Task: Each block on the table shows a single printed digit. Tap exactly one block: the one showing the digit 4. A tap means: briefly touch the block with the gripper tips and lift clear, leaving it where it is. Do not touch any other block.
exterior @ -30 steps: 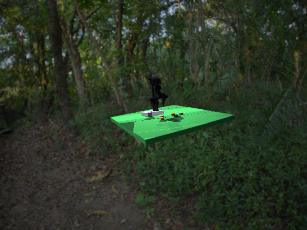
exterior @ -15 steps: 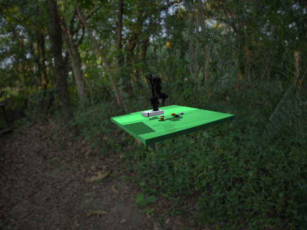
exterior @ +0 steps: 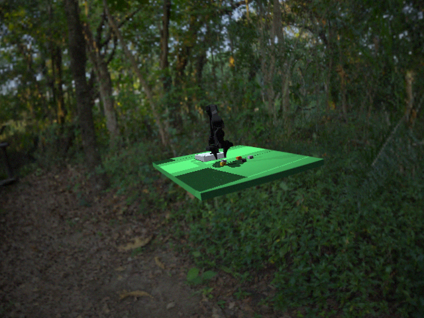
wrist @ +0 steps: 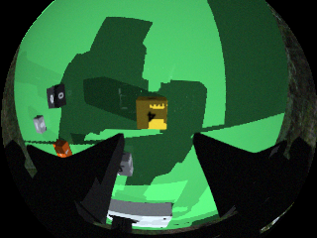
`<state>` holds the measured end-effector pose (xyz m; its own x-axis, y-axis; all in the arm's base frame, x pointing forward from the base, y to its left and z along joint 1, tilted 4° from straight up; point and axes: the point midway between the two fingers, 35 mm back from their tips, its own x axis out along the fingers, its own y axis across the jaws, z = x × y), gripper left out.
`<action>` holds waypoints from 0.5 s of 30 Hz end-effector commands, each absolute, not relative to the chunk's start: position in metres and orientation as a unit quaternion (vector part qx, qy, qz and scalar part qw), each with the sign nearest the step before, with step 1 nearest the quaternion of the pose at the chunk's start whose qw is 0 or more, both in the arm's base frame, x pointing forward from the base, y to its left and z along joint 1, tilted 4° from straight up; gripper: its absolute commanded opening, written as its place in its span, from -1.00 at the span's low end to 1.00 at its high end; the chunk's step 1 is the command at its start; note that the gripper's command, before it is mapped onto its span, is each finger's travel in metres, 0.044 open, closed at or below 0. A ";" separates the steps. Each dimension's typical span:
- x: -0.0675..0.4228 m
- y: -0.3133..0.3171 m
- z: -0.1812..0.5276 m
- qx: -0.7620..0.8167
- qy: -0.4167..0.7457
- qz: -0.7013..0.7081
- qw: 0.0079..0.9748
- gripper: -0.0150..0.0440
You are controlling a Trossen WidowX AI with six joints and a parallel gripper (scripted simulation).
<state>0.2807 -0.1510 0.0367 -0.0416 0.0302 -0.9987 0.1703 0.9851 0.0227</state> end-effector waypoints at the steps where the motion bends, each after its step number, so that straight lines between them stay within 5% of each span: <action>1: 0.282 -0.153 0.031 0.066 0.714 -0.057 0.695 -0.11; 5: 0.282 -0.153 0.031 0.066 0.714 -0.057 0.695 -0.42; 15: 0.282 -0.153 0.029 0.066 0.714 -0.057 0.695 -0.42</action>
